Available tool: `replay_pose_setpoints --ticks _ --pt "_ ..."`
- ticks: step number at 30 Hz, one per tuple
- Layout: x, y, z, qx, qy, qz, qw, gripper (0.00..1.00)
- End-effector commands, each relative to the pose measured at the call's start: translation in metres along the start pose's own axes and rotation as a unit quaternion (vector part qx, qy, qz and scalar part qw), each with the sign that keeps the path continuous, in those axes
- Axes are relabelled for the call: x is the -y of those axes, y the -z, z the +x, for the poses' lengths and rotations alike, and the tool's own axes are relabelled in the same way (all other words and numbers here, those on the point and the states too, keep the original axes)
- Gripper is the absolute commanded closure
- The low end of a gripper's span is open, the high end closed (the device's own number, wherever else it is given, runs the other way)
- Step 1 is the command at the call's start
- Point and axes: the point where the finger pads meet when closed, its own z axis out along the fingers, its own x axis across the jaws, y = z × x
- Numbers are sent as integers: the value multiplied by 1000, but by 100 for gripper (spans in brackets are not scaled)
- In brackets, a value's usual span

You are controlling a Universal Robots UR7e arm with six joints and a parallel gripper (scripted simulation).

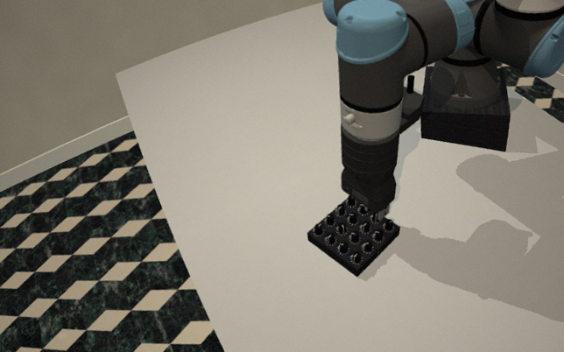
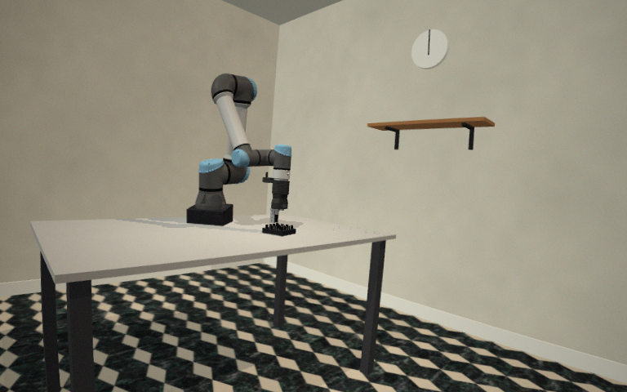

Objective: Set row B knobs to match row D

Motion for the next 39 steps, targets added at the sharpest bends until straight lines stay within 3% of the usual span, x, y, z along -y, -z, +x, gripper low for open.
replay_pose_setpoints --ticks 1,15,39 --pt "0 -1 0 0 0 -1 1000 54" --pt "0 -11 0 0 0 -1 1000 54" --pt "0 -13 0 0 0 -1 1000 54"
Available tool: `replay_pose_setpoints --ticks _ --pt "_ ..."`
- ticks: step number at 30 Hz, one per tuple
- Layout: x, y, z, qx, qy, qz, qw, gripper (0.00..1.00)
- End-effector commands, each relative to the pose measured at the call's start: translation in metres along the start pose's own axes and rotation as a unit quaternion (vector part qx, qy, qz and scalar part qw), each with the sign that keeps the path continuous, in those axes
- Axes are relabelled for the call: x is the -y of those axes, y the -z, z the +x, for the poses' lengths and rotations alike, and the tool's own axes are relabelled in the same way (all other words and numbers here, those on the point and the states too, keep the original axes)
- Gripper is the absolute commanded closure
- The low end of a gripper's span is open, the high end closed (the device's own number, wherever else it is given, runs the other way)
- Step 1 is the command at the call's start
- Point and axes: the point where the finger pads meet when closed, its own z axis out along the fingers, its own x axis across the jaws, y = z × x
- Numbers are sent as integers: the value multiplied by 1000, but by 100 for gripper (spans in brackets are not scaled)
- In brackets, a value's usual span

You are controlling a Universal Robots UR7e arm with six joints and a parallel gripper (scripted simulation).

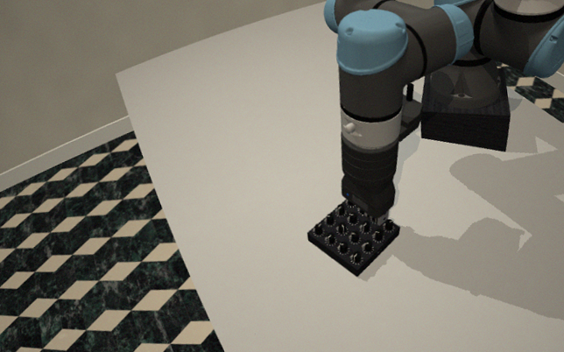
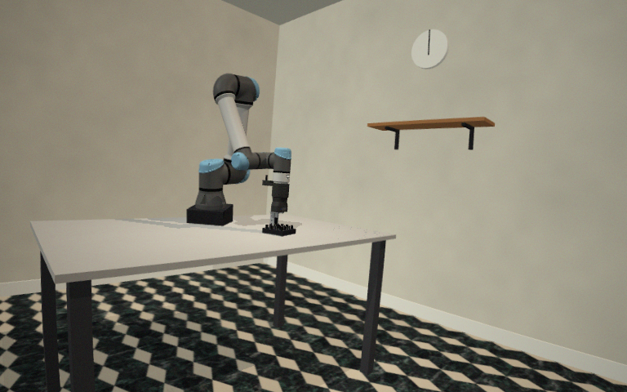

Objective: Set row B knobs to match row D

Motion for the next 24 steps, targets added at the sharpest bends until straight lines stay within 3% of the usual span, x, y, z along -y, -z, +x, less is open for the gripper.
replay_pose_setpoints --ticks 1,20,21,24 --pt "0 0 0 0 0 -1 1000 54" --pt "0 0 0 0 0 -1 1000 54" --pt "0 0 0 0 0 -1 1000 70" --pt "0 0 0 0 0 -1 1000 70"
